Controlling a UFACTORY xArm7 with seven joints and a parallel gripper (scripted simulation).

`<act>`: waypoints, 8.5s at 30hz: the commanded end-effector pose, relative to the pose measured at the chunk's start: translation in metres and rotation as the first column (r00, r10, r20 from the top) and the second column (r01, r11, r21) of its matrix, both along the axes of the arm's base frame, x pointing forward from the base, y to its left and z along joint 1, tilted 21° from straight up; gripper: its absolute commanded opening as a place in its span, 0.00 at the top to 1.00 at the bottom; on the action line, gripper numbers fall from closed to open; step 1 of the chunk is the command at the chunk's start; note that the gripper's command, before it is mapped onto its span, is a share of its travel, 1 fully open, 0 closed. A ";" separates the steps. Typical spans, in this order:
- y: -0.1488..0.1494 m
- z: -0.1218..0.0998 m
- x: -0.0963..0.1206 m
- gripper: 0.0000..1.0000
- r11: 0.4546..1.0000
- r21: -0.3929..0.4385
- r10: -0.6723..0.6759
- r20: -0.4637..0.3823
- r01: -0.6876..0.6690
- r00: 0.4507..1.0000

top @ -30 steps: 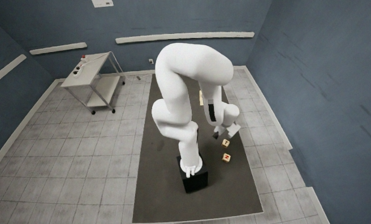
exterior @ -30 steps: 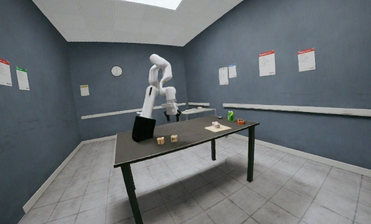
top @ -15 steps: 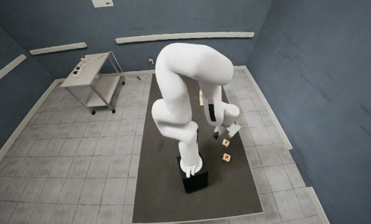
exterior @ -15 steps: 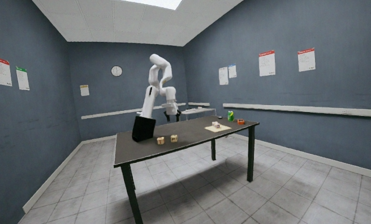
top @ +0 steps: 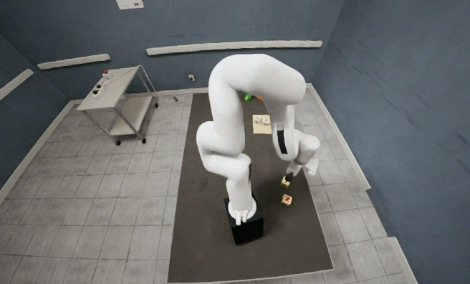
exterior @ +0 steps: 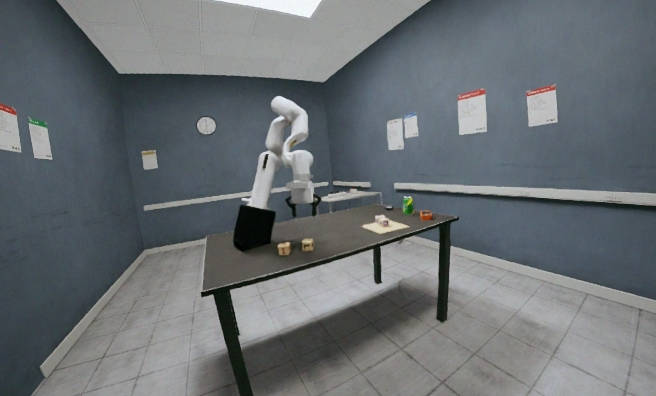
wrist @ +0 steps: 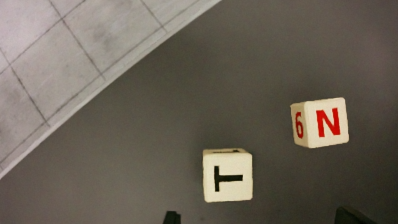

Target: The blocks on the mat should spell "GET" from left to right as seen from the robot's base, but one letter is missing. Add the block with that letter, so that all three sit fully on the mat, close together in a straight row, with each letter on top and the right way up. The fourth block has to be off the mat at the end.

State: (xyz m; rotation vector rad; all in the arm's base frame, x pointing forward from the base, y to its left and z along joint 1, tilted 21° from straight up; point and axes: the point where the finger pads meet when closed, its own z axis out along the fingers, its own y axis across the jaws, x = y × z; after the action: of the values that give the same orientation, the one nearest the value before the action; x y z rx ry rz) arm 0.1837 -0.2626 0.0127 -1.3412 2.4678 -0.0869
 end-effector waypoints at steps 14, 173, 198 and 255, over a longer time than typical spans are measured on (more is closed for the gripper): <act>-0.007 -0.004 0.000 0.00 1.000 0.000 0.029 0.037 -0.029 0.999; -0.003 -0.043 0.014 0.13 -0.977 -0.191 0.042 -0.623 0.100 -0.781; -0.003 -0.043 0.014 0.13 -0.977 -0.191 0.042 -0.623 0.100 -0.781; 0.002 -0.086 0.031 0.13 -0.976 -0.191 0.042 -0.623 0.100 -0.781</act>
State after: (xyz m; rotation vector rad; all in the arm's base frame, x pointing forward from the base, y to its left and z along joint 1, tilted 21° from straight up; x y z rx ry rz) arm 0.2132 -0.2591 -0.0712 2.6310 1.4850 0.5583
